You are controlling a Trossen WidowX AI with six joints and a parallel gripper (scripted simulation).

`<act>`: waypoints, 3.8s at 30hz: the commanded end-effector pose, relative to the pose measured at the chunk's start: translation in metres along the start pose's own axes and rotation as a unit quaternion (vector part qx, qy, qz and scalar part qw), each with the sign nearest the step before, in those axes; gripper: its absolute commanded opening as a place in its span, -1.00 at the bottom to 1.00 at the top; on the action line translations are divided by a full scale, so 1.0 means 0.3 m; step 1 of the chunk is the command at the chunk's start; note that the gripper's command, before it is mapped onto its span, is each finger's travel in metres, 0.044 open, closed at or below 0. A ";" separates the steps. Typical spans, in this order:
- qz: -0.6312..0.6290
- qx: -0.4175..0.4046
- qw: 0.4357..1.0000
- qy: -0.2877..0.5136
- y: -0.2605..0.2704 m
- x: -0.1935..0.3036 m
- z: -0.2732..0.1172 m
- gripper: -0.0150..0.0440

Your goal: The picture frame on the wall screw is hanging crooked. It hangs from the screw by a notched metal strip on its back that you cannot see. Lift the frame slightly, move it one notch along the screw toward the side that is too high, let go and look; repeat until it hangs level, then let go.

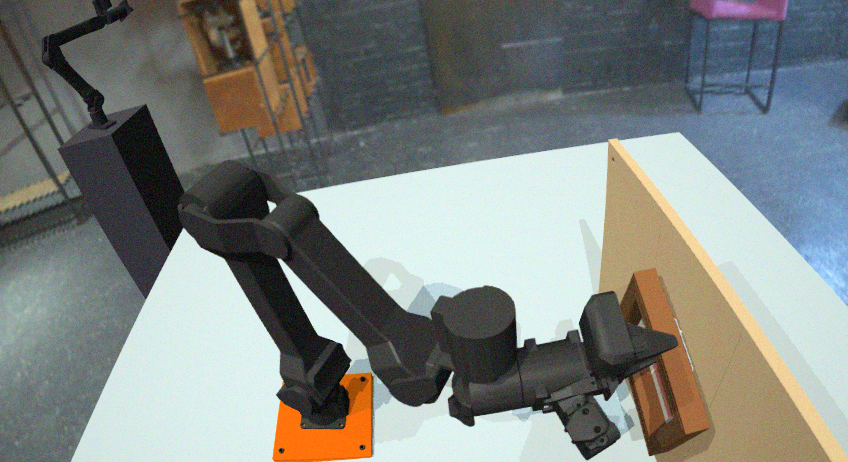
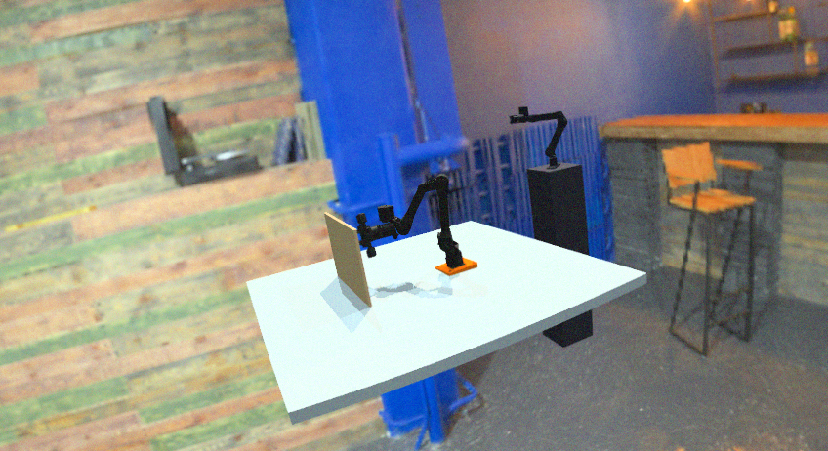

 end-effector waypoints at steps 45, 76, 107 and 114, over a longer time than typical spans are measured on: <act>-0.002 -0.001 1.000 -0.001 0.040 -0.005 0.000 -0.49; -0.002 -0.001 1.000 -0.001 0.039 -0.005 0.000 -0.49; -0.002 -0.001 1.000 -0.001 0.039 -0.004 0.000 -0.49; -0.002 -0.001 1.000 -0.001 0.041 -0.002 0.000 -0.49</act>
Point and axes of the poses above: the point midway between the two fingers, 35 mm back from their tips, its own z axis out along the fingers, its own y axis across the jaws, x = y × z, the point moved 7 cm from there along -z, back along the fingers, and after that the axes turned 8 degrees about -z, right-handed, at the moved point
